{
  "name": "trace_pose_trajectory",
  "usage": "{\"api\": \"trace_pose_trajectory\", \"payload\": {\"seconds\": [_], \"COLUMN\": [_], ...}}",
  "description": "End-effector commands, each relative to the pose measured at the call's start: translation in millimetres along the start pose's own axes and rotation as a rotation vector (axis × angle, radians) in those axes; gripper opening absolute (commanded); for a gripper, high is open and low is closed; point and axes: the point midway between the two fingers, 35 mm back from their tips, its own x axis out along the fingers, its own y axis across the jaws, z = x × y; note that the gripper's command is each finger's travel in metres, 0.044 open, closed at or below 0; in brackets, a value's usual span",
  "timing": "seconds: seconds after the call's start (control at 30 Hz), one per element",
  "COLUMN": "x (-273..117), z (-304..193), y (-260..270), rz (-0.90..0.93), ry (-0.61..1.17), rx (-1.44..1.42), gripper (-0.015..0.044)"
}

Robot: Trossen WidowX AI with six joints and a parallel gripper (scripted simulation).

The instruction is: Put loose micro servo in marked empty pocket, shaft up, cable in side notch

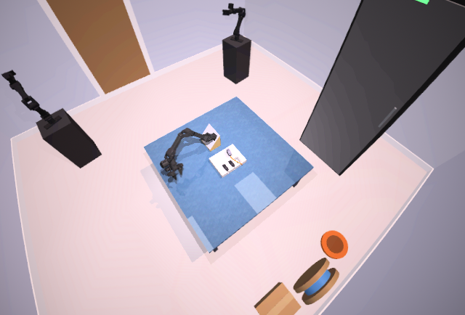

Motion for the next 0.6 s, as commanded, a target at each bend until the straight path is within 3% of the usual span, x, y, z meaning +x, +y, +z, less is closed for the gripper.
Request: {"api": "trace_pose_trajectory", "payload": {"seconds": [0.0, 0.47, 0.57], "x": [0, 61, 76], "z": [0, -61, -80], "y": [0, -24, -33], "rz": [-0.001, -0.122, -0.165], "ry": [0.001, 0.161, 0.196], "rx": [-0.001, -0.095, -0.13], "gripper": [0.0374, 0.0006, 0.0]}}
